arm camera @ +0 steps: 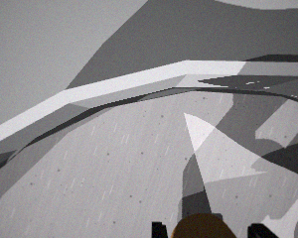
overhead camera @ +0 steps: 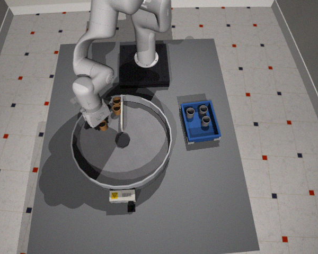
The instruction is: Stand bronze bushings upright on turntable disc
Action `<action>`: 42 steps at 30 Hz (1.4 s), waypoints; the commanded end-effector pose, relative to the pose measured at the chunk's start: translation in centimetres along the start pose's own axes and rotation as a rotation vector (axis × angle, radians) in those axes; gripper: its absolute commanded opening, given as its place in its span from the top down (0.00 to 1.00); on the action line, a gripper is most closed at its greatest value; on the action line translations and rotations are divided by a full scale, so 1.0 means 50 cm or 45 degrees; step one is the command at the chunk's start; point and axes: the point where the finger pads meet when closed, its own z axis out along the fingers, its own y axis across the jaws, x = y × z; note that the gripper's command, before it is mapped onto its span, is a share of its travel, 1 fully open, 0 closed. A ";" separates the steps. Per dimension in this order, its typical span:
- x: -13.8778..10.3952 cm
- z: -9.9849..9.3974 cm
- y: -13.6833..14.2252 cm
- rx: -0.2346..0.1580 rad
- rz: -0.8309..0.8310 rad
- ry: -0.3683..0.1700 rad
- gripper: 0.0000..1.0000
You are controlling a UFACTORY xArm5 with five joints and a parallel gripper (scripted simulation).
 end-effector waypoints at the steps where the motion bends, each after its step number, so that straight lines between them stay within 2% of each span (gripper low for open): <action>1: -0.001 -0.003 -0.003 0.005 0.000 -0.002 0.51; 25: -0.001 -0.006 -0.003 0.005 0.000 -0.002 0.51; 29: -0.001 -0.028 -0.003 0.005 0.000 -0.002 0.51; 35: -0.001 -0.084 -0.002 0.005 0.000 -0.002 0.51; 42: 0.000 -0.107 -0.002 0.005 0.000 -0.002 0.51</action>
